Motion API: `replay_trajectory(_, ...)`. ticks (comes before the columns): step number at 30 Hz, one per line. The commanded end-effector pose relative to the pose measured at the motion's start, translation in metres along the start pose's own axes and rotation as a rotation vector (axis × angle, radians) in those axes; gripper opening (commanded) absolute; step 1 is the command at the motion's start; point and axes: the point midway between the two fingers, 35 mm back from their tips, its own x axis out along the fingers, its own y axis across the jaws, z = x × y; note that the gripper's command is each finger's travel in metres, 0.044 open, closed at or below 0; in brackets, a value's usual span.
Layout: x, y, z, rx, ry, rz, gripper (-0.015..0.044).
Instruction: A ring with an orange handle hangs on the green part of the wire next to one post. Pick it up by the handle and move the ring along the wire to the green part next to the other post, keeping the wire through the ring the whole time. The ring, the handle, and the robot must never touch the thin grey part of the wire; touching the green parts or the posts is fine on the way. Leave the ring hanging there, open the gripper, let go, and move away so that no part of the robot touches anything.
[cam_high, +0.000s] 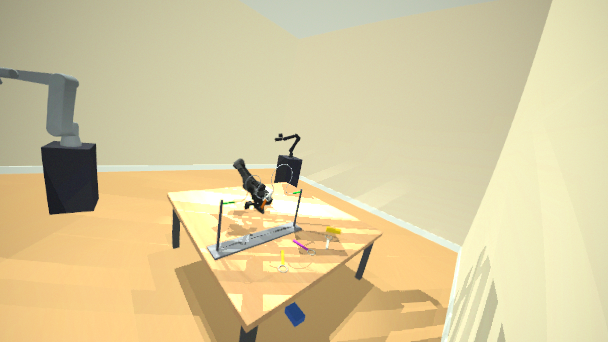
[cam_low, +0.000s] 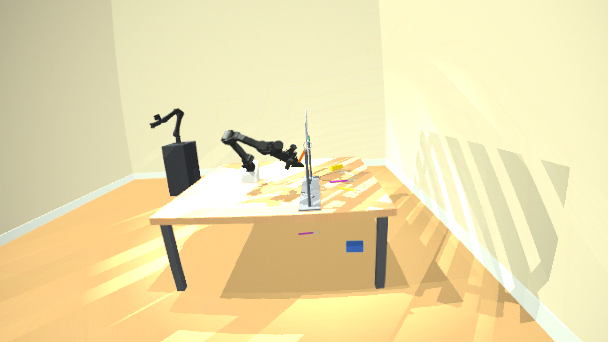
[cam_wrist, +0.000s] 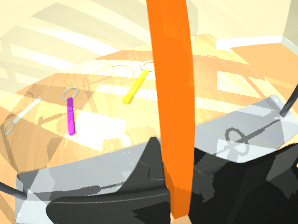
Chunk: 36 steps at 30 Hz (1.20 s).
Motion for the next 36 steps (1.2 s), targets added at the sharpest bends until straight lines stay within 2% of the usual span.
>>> replay_trajectory(1, -0.001, 0.011, -0.001, 0.05, 0.009, 0.028, -0.015)
replay_trajectory(18, -0.014, 0.066, 0.01, 0.365, 0.048, 0.208, -0.015)
replay_trajectory(36, -0.041, 0.117, 0.046, 0.753, 0.097, 0.429, -0.015)
